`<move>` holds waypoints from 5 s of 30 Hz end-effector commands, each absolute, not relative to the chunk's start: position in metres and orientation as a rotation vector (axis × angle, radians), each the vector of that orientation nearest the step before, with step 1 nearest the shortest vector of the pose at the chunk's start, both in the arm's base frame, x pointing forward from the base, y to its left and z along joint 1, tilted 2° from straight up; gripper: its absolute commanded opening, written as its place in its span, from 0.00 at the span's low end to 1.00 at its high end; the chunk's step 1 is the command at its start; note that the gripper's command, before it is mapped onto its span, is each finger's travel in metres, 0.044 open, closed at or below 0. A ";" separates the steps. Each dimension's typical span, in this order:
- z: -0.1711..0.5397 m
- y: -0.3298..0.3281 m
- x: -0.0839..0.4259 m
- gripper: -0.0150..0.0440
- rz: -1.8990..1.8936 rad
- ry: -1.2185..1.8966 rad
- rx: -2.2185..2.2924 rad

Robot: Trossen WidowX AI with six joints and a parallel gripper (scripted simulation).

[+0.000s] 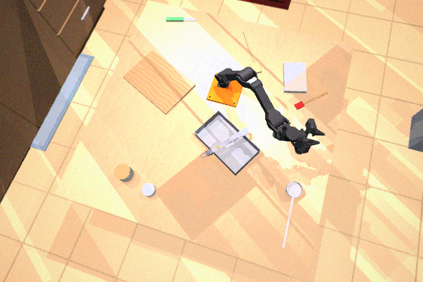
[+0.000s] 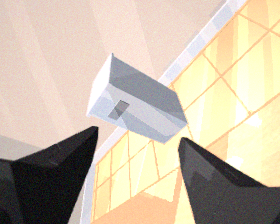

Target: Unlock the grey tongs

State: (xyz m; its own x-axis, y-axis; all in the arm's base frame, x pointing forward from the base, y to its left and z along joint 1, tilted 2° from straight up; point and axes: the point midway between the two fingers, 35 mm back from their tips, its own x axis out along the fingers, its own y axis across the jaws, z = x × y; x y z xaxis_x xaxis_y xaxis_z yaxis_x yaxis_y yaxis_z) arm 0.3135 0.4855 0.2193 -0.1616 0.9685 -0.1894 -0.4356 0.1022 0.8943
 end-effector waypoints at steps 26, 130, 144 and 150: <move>0.120 0.043 0.356 0.69 -0.211 1.227 1.009; 0.132 0.070 0.385 0.00 -0.219 1.232 1.013; 0.130 0.070 0.387 0.00 -0.274 1.268 0.981; 0.129 0.069 0.387 0.00 -0.349 1.316 0.932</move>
